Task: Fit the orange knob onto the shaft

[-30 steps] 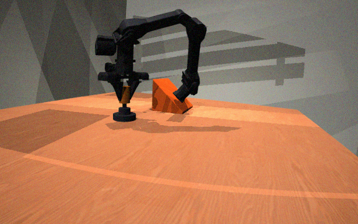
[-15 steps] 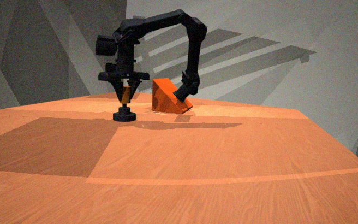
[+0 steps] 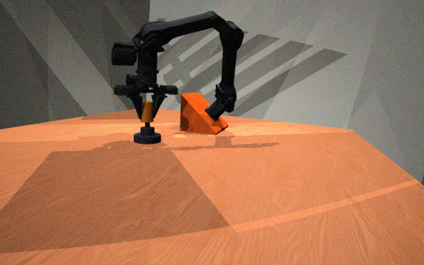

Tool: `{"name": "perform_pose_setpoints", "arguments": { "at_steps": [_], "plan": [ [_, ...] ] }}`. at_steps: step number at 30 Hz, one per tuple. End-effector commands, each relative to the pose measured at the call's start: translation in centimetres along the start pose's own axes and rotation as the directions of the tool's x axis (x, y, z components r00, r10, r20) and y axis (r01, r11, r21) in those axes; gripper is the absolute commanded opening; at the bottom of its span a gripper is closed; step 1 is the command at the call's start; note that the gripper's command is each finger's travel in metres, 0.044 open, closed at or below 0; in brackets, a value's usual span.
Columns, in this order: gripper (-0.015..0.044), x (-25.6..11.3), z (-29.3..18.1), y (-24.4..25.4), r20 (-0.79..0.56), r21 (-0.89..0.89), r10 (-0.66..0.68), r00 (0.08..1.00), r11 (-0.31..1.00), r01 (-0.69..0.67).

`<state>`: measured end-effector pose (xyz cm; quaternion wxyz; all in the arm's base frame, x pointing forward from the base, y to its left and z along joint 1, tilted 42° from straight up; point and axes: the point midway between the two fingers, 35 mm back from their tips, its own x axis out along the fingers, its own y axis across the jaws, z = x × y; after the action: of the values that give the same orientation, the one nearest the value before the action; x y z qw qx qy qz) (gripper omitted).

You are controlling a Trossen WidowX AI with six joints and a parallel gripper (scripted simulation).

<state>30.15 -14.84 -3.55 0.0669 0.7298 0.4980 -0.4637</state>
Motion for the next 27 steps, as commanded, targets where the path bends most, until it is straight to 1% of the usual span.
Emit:
{"name": "perform_pose_setpoints", "arguments": {
  "at_steps": [1,16,19,23,27],
  "plan": [
    [0.0,-0.05,0.03,0.37,0.001,0.005,0.013,1.0,1.0,-0.013],
    [0.0,-0.27,0.07,0.37,0.001,0.005,0.013,1.0,1.0,-0.013],
    [0.0,-0.31,0.06,0.33,0.001,0.058,0.013,1.0,0.998,-0.013],
    [0.0,-0.41,0.03,0.05,0.001,0.202,0.013,1.0,0.979,-0.012],
    [0.0,-0.41,0.0,-0.15,0.001,0.213,0.012,1.0,0.977,-0.012]
  ]
}}
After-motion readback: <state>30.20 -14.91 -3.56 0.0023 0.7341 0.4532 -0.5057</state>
